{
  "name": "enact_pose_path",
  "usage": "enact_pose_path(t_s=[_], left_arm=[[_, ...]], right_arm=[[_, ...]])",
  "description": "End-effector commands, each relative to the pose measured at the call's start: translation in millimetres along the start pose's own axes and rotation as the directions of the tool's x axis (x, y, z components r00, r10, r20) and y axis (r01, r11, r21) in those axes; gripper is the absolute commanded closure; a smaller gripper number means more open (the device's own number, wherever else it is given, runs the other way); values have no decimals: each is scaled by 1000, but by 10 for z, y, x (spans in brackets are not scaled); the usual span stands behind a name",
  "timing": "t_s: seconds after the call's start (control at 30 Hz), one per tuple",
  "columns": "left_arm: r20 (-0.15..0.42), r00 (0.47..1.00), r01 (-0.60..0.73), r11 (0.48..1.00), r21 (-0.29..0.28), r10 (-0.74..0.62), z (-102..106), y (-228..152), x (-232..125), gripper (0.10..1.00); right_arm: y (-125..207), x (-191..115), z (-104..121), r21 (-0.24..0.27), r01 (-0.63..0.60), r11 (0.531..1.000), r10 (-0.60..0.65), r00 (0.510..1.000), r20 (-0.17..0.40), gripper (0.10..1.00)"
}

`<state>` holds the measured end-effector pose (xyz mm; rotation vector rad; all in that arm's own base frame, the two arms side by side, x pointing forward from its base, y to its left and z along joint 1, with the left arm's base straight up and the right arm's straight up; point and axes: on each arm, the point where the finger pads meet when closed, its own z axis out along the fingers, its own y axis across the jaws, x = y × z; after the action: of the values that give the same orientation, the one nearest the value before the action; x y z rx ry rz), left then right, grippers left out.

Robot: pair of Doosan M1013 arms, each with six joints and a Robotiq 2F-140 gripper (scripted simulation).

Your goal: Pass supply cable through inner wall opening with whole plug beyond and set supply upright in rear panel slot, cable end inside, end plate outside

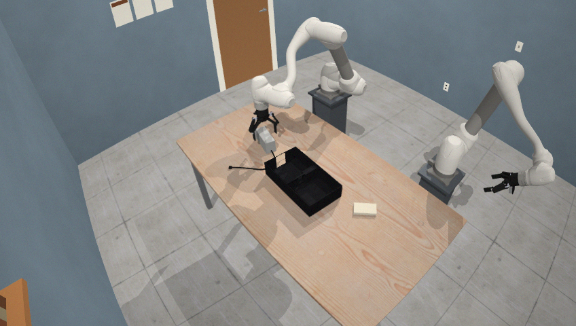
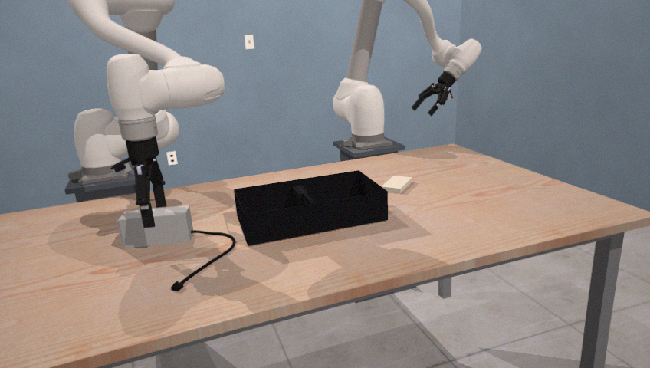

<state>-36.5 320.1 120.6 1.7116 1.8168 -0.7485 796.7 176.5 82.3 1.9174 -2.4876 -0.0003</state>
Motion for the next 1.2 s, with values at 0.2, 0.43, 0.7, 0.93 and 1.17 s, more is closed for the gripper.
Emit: enact_pose_path(t_s=[0.2, 0.43, 0.7, 0.93, 1.17], left_arm=[[-1, 1000, 0, 1000, 0, 0, -4, -1, 0, 98], [-1, 1000, 0, 1000, 0, 0, -4, -1, 0, 98], [-1, 1000, 0, 1000, 0, 0, -4, -1, 0, 98], [-1, 1000, 0, 1000, 0, 0, -4, -1, 0, 98], [-1, 1000, 0, 1000, 0, 0, -4, -1, 0, 98]], right_arm=[[-5, -4, 157, 2, 0, 1000, 0, 1000, 1, 98], [-5, -4, 243, 2, 0, 1000, 0, 1000, 1, 98], [-5, -4, 264, 2, 0, 1000, 0, 1000, 1, 98], [-5, -4, 265, 2, 0, 1000, 0, 1000, 1, 999], [-5, -4, 265, 2, 0, 1000, 0, 1000, 1, 999]])
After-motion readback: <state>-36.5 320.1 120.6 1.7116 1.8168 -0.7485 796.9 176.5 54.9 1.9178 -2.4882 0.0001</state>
